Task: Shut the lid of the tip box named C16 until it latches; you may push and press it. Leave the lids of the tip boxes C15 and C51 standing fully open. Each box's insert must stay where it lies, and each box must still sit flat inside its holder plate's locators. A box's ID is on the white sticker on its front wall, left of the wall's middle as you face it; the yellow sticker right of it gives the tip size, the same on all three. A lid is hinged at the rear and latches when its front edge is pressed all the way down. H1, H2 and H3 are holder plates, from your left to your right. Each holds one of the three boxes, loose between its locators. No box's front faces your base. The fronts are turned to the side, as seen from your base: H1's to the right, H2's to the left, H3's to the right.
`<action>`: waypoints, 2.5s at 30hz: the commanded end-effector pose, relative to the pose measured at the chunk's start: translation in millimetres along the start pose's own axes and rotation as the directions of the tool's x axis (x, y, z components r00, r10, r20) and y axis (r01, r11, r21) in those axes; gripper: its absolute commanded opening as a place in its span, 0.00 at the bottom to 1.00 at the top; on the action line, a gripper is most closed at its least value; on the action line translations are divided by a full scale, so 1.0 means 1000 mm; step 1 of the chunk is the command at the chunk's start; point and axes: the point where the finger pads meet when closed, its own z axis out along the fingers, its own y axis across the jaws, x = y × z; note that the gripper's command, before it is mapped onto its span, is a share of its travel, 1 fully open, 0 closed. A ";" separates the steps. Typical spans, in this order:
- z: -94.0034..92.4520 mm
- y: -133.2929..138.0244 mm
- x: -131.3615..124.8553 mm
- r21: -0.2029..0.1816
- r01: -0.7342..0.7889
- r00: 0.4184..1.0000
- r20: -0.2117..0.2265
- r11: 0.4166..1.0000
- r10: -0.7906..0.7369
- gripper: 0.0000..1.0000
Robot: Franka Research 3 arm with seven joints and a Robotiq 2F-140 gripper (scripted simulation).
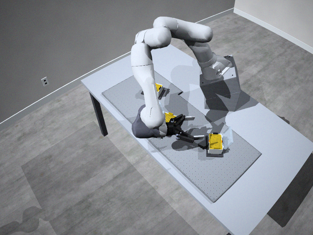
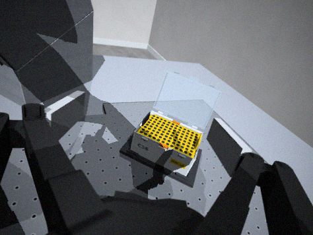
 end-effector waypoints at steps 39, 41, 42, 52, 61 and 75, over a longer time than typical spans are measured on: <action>-0.011 0.002 0.048 0.000 -0.016 1.000 -0.008 1.000 0.016 1.00; -0.011 0.002 0.048 0.000 -0.016 1.000 -0.008 1.000 0.016 1.00; -0.011 0.002 0.048 0.000 -0.016 1.000 -0.008 1.000 0.016 1.00; -0.011 0.002 0.048 0.000 -0.016 1.000 -0.008 1.000 0.016 1.00; -0.011 0.002 0.048 0.000 -0.016 1.000 -0.008 1.000 0.016 1.00; -0.011 0.002 0.048 0.000 -0.016 1.000 -0.008 1.000 0.016 0.00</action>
